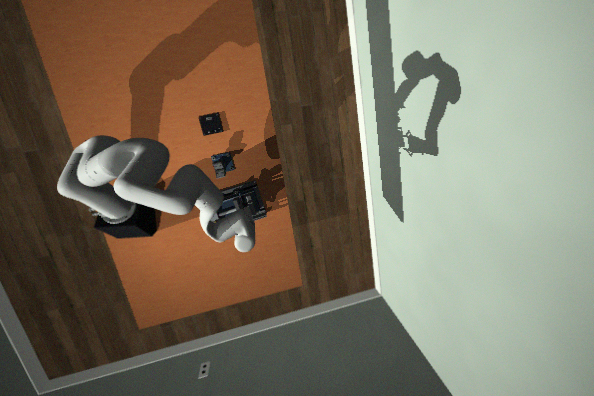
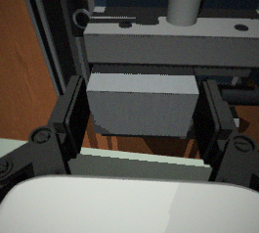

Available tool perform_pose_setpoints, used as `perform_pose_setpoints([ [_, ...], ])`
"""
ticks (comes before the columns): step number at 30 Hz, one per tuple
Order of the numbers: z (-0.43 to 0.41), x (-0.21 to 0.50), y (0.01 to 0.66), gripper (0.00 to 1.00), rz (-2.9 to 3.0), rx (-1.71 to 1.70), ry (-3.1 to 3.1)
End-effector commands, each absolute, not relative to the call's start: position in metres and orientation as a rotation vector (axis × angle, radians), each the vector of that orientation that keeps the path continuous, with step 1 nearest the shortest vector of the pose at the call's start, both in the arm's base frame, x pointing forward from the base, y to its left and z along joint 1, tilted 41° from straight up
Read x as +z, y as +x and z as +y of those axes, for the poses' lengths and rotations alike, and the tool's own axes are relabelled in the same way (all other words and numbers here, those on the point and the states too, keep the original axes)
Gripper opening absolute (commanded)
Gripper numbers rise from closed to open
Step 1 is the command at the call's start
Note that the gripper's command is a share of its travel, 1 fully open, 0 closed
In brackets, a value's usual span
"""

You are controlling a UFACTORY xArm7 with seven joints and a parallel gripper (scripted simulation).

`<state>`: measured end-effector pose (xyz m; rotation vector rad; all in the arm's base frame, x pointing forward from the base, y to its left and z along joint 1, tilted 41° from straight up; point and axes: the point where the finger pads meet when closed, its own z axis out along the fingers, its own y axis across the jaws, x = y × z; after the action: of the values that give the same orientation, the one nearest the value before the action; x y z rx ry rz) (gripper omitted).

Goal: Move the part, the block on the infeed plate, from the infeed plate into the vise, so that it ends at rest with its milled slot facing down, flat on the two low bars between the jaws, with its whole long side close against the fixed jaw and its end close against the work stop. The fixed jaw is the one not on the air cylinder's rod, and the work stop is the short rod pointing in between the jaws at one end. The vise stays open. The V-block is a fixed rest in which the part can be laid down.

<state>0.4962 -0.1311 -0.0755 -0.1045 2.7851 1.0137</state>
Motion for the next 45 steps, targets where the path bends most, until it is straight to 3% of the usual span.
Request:
perform_pose_setpoints([
  [1, -0.135, -0.073, 0.497, 0.81, 2.784, 1.007, -0.102],
  [45, -0.182, -0.017, 0.486, 0.81, 2.784, 1.007, -0.102],
])
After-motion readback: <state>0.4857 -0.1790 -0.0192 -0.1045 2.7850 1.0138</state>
